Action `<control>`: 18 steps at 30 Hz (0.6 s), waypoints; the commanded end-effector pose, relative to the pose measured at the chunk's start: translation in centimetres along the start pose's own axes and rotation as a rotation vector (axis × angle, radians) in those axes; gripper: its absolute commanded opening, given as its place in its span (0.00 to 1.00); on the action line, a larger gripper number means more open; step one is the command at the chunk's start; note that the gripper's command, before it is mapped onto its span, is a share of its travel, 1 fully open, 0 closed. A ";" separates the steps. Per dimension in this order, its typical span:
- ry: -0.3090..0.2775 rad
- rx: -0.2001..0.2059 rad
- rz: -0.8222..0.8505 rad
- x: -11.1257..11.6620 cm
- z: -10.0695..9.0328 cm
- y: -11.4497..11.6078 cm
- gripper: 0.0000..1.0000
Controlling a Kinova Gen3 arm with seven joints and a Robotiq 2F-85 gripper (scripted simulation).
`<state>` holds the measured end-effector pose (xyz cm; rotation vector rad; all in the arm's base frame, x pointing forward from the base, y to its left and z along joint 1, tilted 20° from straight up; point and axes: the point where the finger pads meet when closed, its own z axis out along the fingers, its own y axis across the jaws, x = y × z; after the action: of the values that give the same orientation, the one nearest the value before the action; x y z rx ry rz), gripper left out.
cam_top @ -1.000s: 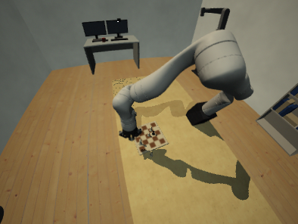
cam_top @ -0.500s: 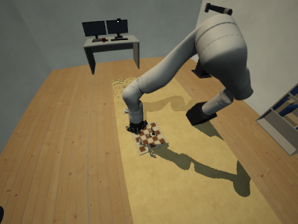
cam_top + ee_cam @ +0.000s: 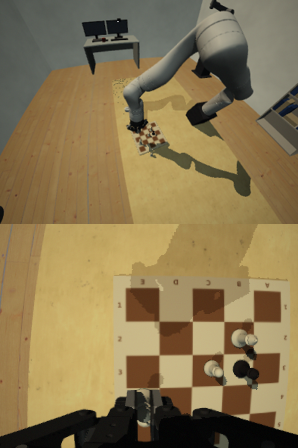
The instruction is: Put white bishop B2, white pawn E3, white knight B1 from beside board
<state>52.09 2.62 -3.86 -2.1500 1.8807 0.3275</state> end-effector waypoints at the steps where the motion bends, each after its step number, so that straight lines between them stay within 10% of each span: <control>1: 0.001 0.002 0.000 0.0 -0.1 -0.1 0.00; 18: 0.000 0.003 0.000 0.1 4.0 0.0 0.00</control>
<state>52.60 3.65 -6.36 -2.1438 1.8753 0.3075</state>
